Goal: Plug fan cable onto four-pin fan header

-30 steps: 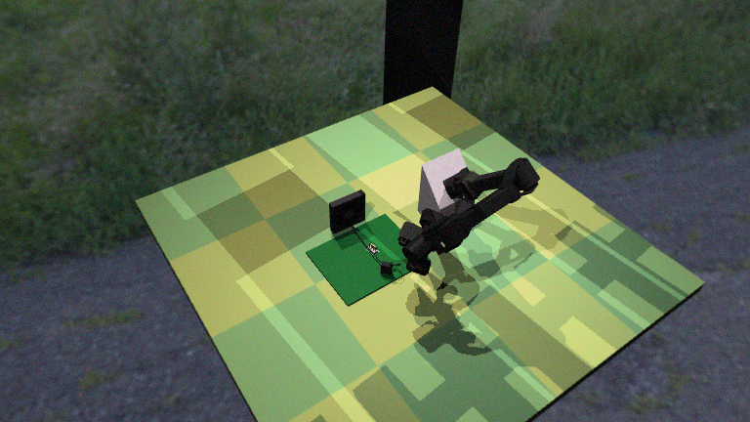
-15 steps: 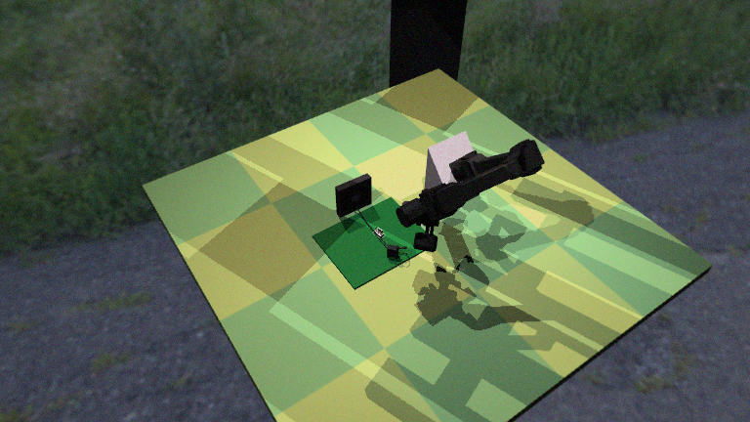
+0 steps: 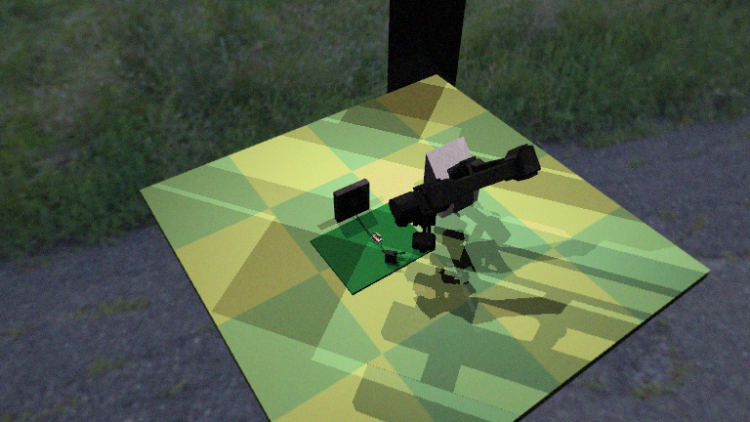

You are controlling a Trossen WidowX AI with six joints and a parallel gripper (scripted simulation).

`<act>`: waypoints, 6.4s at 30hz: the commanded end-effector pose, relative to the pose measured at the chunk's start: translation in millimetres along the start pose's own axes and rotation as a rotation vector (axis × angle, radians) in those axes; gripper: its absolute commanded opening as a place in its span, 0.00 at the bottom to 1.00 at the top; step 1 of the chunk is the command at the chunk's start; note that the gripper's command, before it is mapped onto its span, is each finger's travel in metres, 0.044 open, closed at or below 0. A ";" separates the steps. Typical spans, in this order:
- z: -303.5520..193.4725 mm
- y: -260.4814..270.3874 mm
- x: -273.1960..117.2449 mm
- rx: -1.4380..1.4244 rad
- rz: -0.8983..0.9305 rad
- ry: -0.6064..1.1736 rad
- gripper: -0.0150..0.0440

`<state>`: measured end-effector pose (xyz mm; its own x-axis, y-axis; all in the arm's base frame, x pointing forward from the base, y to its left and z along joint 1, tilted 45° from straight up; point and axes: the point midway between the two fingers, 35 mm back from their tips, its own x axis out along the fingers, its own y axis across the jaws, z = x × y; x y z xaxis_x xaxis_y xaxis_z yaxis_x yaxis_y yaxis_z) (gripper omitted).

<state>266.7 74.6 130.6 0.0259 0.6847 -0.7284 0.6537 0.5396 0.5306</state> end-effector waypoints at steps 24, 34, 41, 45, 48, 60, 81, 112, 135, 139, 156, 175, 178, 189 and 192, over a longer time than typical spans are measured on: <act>97.1 -7.3 52.0 0.167 0.044 0.006 1.00; 96.7 -7.2 56.2 0.166 0.044 0.007 1.00; 97.3 -6.5 66.7 0.166 0.044 0.007 1.00; 97.4 -6.1 73.2 0.166 0.044 0.007 1.00; 97.4 -5.9 78.1 0.166 0.044 0.007 1.00; 96.6 -5.1 97.5 0.166 0.045 0.008 1.00; 96.6 -3.6 102.6 0.156 0.042 0.003 0.47; 105.3 -18.7 54.3 -0.198 0.043 -0.003 0.25; 119.7 -43.0 55.5 -0.997 0.036 -0.021 0.25; 121.9 -47.3 55.7 -1.136 0.035 -0.024 0.25; 130.5 -65.7 56.7 -1.727 0.028 -0.035 0.25; 138.4 -86.5 58.1 -2.388 0.020 -0.049 0.25; 139.4 -89.6 58.3 -2.486 0.019 -0.051 0.25; 137.9 -89.4 58.5 -2.515 0.019 -0.052 0.25; 134.3 -87.4 57.7 -2.524 0.019 -0.052 0.25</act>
<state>314.7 -0.5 -19.4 0.0528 0.7112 -0.7010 -0.9737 -0.1190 -0.1942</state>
